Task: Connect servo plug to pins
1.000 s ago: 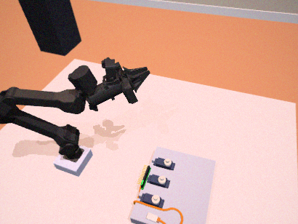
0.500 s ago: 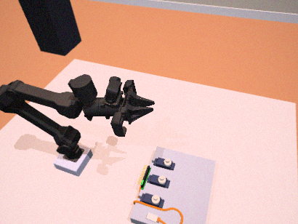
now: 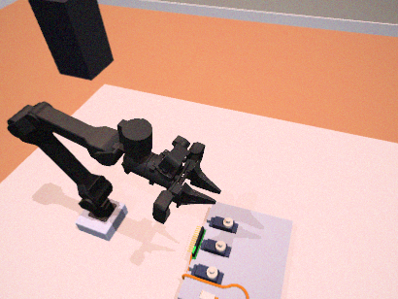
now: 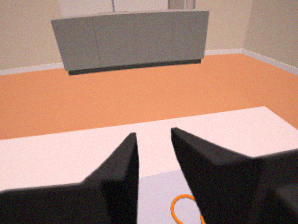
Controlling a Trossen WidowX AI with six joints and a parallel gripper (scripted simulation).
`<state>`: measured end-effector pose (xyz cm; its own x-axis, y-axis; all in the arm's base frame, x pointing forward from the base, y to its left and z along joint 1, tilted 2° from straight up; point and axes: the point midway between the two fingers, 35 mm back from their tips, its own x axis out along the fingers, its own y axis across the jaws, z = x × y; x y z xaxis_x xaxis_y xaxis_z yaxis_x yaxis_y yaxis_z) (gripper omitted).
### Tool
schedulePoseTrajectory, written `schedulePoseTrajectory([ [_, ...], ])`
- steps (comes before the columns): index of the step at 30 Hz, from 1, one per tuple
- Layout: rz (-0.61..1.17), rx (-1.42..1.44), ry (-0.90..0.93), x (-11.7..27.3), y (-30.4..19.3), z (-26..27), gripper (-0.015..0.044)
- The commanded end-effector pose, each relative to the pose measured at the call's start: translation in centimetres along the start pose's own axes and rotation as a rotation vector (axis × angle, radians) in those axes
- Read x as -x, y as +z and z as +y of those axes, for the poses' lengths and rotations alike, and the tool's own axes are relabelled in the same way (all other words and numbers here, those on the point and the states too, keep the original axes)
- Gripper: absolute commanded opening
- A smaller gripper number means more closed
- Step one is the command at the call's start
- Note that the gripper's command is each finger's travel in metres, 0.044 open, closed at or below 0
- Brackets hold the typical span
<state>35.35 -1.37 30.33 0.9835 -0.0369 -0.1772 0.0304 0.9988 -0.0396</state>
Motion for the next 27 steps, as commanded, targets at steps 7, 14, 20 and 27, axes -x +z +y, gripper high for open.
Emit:
schedulePoseTrajectory([
  [7,0.360,0.038,-0.048,-5.0,-4.4,-2.6,0.0115],
  [14,0.597,0.051,-0.057,-7.3,-7.8,-4.4,0.0115],
  [20,0.800,0.052,-0.054,-8.6,-11.0,-5.9,0.0115],
  [27,1.035,0.043,-0.035,-9.3,-14.8,-7.6,0.0115],
])
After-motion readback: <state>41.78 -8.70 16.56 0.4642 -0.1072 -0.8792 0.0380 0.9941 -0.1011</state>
